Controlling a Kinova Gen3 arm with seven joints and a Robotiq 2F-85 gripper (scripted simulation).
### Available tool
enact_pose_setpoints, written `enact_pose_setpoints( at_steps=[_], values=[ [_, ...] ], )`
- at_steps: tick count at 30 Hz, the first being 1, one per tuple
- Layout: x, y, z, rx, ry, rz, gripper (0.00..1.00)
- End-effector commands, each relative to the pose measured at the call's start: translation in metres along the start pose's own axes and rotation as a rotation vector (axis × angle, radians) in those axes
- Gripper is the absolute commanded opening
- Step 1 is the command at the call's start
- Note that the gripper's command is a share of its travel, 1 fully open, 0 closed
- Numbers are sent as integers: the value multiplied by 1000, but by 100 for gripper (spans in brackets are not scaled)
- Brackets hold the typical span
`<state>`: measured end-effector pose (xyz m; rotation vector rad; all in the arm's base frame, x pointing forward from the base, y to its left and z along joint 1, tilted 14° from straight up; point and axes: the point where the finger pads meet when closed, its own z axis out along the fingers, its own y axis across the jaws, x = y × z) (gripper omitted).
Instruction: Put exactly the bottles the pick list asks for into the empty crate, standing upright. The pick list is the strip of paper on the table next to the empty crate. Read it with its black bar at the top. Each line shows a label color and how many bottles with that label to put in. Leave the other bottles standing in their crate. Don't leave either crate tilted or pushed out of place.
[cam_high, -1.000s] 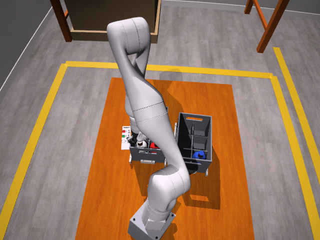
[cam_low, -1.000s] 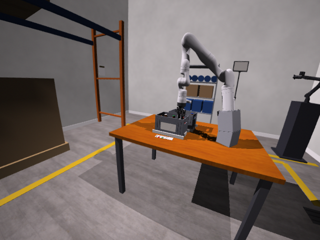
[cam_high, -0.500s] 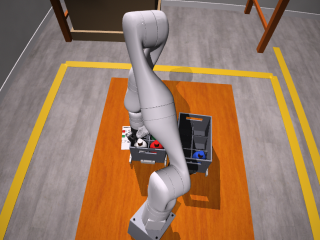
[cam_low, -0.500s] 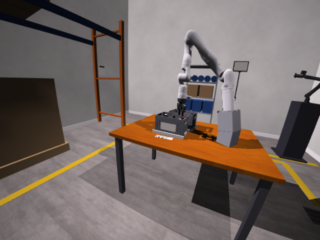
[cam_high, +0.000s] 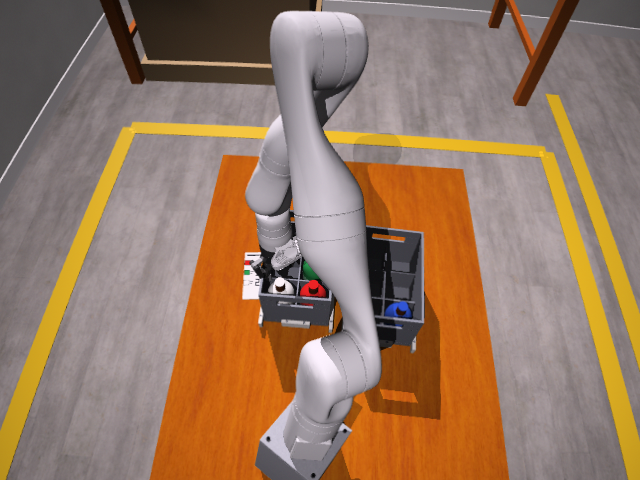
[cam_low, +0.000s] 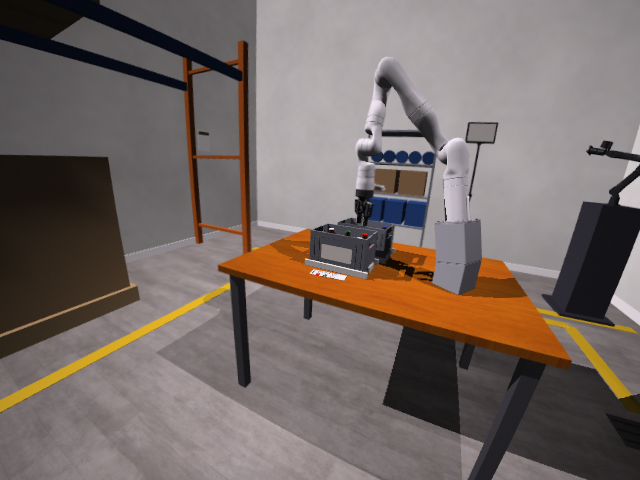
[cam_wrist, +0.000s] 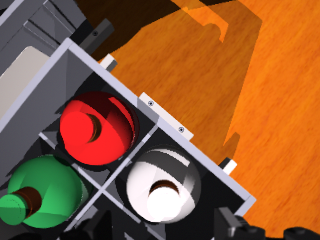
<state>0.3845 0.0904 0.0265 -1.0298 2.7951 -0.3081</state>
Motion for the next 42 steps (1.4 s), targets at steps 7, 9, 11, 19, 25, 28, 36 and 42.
enact_pose_setpoints(
  at_steps=[7, 9, 11, 19, 25, 28, 36, 42],
  values=[
    [-1, 0, -1, -1, 0, 0, 67],
    [-1, 0, -1, -1, 0, 0, 67],
    [-1, 0, -1, -1, 0, 0, 67],
    [-1, 0, -1, -1, 0, 0, 67],
    [-1, 0, -1, -1, 0, 0, 67],
    [-1, 0, -1, -1, 0, 0, 67],
    [-1, 0, -1, -1, 0, 0, 67],
    [-14, 25, -16, -1, 0, 0, 67]
  ],
)
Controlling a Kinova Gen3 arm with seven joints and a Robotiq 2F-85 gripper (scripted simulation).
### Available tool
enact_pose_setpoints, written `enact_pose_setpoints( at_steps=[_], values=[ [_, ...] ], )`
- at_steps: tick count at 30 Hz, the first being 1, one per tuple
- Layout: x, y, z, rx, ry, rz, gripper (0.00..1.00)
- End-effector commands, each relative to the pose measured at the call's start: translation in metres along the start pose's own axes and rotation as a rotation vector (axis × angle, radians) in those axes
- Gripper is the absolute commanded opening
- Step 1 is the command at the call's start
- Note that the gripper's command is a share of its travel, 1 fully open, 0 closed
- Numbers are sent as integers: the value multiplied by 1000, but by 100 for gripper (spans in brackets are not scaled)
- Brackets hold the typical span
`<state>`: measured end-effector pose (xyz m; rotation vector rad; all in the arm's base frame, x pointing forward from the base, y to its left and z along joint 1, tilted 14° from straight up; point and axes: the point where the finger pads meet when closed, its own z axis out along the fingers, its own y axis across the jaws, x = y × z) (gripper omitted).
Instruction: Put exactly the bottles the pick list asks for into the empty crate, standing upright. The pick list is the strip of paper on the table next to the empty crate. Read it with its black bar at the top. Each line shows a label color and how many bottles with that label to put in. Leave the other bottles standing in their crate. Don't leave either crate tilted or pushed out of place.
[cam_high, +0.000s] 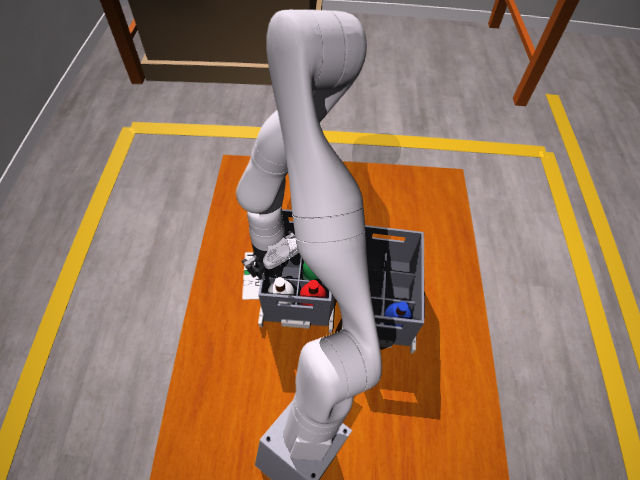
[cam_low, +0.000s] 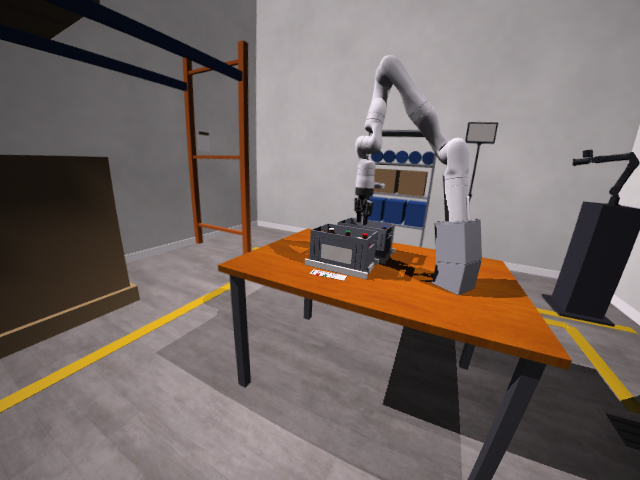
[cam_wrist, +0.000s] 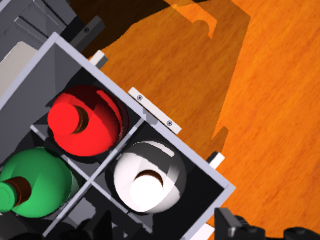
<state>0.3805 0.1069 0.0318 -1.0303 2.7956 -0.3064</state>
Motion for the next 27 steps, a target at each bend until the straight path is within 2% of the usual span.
enact_pose_setpoints(
  at_steps=[1, 27],
  values=[
    [-7, 16, -10, 0, 0, 0, 67],
    [-44, 109, -66, 0, 0, 0, 67]
  ],
)
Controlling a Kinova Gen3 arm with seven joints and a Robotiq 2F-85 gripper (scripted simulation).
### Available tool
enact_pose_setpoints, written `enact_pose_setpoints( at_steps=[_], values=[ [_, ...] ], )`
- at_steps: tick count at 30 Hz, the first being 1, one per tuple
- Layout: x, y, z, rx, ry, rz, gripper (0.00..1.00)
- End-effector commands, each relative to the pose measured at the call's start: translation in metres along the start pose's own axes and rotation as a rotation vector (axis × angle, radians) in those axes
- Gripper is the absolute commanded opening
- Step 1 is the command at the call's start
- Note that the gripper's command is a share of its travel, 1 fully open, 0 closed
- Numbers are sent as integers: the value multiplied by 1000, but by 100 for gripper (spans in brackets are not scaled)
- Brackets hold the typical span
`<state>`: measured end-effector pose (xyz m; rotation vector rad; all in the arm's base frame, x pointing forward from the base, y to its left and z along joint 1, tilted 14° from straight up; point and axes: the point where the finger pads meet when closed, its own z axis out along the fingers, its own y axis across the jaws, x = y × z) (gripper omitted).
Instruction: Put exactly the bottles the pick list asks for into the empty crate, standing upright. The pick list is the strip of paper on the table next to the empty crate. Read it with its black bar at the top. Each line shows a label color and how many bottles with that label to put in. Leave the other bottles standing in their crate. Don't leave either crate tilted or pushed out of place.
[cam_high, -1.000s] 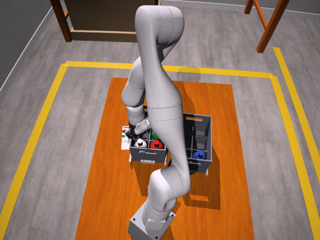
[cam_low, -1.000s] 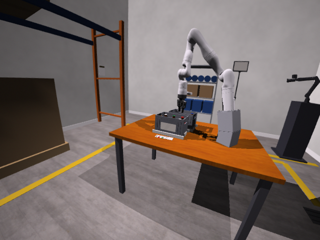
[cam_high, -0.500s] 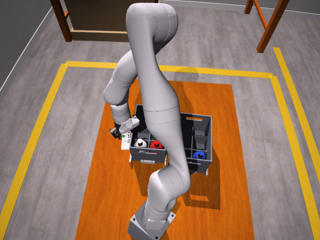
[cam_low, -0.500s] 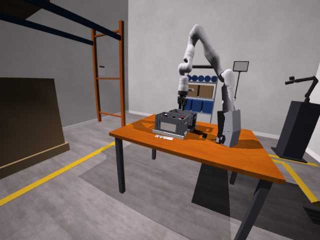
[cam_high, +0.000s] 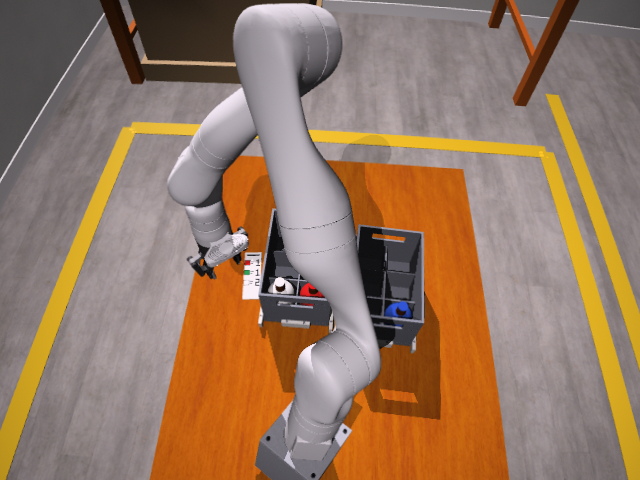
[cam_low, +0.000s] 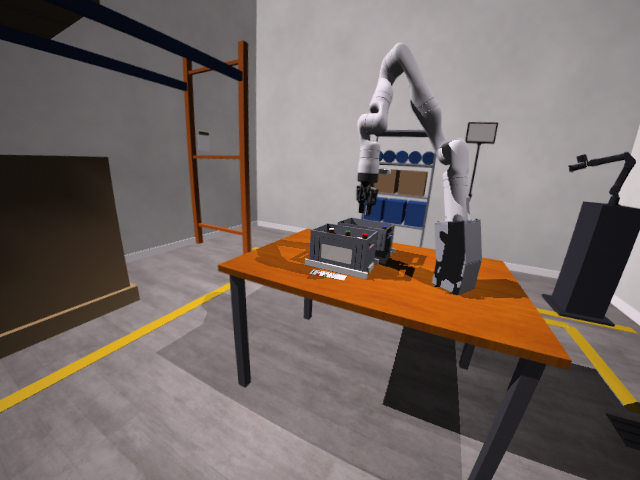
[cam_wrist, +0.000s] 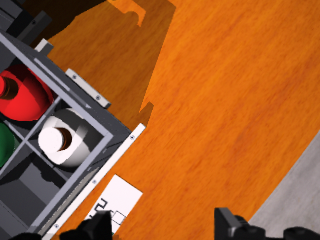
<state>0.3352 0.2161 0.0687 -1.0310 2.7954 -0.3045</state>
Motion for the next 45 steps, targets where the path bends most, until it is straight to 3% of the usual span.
enact_pose_setpoints(
  at_steps=[1, 30, 45],
  values=[
    [-4, 8, -6, 1, 0, 1, 67],
    [-47, 118, -72, 1, 0, 1, 67],
    [-48, 121, -73, 1, 0, 1, 67]
  ],
)
